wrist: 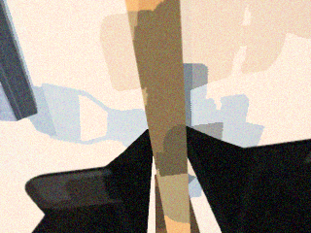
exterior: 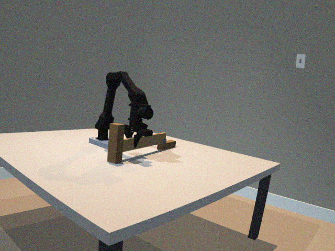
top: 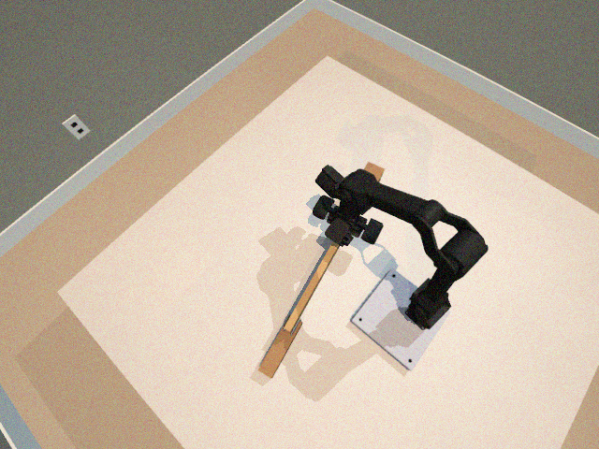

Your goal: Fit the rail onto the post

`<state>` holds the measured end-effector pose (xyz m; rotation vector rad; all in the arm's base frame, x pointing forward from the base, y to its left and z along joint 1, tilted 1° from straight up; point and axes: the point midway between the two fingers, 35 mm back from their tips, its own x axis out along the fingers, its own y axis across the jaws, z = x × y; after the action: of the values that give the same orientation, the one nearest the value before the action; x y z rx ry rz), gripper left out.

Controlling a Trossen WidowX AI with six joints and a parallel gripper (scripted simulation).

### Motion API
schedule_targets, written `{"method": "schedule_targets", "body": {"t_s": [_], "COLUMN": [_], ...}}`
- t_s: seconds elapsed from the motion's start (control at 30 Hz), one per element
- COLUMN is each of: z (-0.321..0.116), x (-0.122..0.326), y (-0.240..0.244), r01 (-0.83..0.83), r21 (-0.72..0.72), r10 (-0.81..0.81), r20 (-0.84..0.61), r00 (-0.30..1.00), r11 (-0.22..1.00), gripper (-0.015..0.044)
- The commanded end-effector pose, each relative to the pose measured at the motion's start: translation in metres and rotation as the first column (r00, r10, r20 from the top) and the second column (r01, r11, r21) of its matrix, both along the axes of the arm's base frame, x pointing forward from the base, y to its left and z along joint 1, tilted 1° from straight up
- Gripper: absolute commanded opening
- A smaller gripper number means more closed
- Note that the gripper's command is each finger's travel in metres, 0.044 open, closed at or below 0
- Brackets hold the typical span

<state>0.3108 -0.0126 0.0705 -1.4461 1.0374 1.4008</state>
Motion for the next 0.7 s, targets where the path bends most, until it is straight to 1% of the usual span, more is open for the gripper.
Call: {"method": "schedule_targets", "body": {"t_s": [0.0,0.3,0.47,0.6,0.67], "z": [0.000,0.000,0.001,0.027,0.029], "x": [0.000,0.000,-0.001,-0.010,-0.010], "y": [0.000,0.000,0.002,0.028,0.029], "r01": [0.000,0.000,-0.001,-0.001,-0.001], "r21": [0.000,0.000,0.000,-0.001,-0.001], "r10": [0.000,0.000,0.001,0.001,0.001], "r20": [-0.001,-0.001,0.000,0.008,0.008], "r00": [1.000,1.000,1.000,1.000,1.000], "r11": [1.000,1.000,1.000,1.000,1.000], "gripper": [0.0210,0.0440,0.0440,0.0440,0.0440]}}
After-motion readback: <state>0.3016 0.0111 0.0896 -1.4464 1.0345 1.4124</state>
